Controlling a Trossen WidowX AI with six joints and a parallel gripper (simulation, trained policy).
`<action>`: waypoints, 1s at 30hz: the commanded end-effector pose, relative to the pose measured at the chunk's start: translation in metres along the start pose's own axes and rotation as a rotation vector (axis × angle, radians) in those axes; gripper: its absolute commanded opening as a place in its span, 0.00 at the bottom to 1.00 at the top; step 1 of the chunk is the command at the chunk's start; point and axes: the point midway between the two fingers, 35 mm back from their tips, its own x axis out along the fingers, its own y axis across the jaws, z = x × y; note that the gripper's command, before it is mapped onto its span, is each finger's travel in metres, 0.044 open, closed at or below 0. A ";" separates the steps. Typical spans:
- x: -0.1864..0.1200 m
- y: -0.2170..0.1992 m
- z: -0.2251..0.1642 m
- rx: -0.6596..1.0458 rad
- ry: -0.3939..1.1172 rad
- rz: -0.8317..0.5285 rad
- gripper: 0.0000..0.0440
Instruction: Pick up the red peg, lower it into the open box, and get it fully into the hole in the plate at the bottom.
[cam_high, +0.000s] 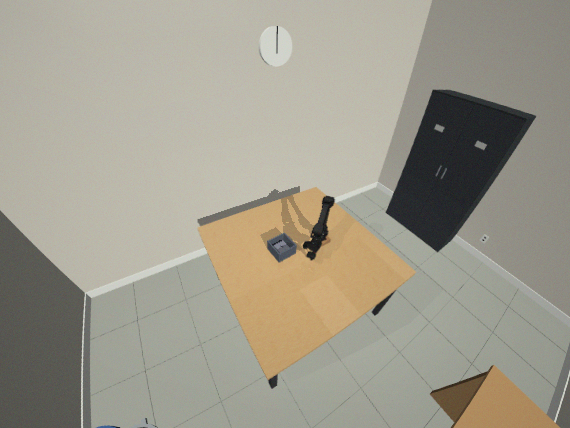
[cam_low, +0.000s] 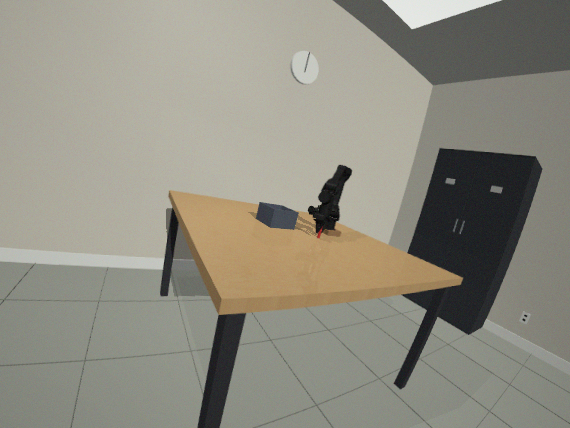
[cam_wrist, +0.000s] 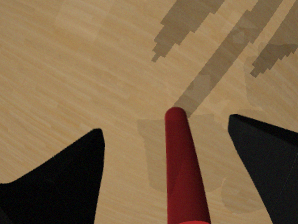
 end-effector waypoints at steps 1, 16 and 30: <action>0.003 -0.002 -0.001 0.039 0.024 -0.008 0.54; -0.017 0.010 0.011 0.023 0.027 0.030 0.00; -0.077 0.033 0.049 -0.062 -0.118 0.115 0.00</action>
